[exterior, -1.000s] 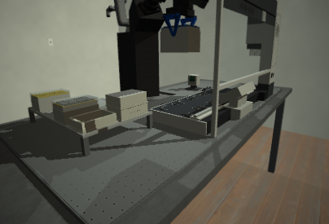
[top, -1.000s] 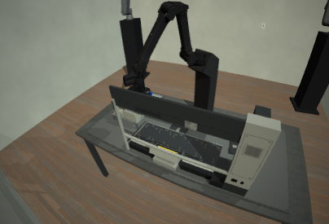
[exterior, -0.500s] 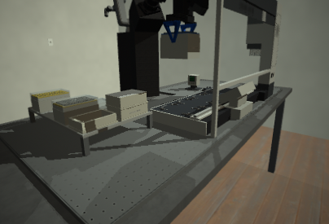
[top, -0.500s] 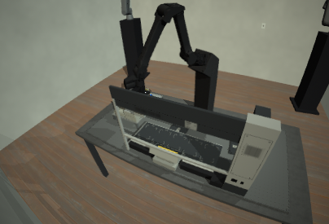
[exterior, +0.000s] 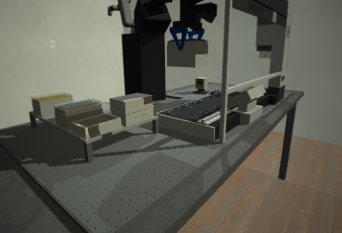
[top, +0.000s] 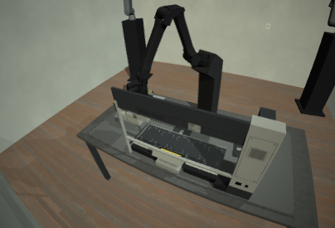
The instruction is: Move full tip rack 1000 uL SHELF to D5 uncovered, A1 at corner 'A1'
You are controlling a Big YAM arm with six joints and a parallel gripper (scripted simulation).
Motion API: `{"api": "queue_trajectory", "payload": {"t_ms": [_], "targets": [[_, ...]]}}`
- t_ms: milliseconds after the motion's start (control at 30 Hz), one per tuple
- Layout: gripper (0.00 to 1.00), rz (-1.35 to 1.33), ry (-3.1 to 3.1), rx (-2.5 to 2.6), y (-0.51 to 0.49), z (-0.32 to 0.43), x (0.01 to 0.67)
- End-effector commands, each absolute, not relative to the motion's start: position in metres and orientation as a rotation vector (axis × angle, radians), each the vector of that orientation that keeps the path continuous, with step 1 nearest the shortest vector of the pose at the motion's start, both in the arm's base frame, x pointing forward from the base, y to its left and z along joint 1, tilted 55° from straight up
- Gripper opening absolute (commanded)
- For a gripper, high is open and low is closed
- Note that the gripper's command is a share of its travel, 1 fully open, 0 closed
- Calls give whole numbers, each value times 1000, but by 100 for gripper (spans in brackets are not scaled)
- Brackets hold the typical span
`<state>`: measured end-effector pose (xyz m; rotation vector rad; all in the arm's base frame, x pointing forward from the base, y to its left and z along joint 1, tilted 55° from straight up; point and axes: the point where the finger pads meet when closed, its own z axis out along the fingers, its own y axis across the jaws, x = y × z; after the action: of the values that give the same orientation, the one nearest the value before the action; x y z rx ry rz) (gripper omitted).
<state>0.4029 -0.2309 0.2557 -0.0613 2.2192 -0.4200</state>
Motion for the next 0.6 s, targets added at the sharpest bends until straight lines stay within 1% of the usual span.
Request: {"api": "queue_trajectory", "payload": {"t_ms": [0,567], "targets": [[0,-424,2184,-62,-233,269,419],[0,-421,2187,-61,-239,252,438]]}}
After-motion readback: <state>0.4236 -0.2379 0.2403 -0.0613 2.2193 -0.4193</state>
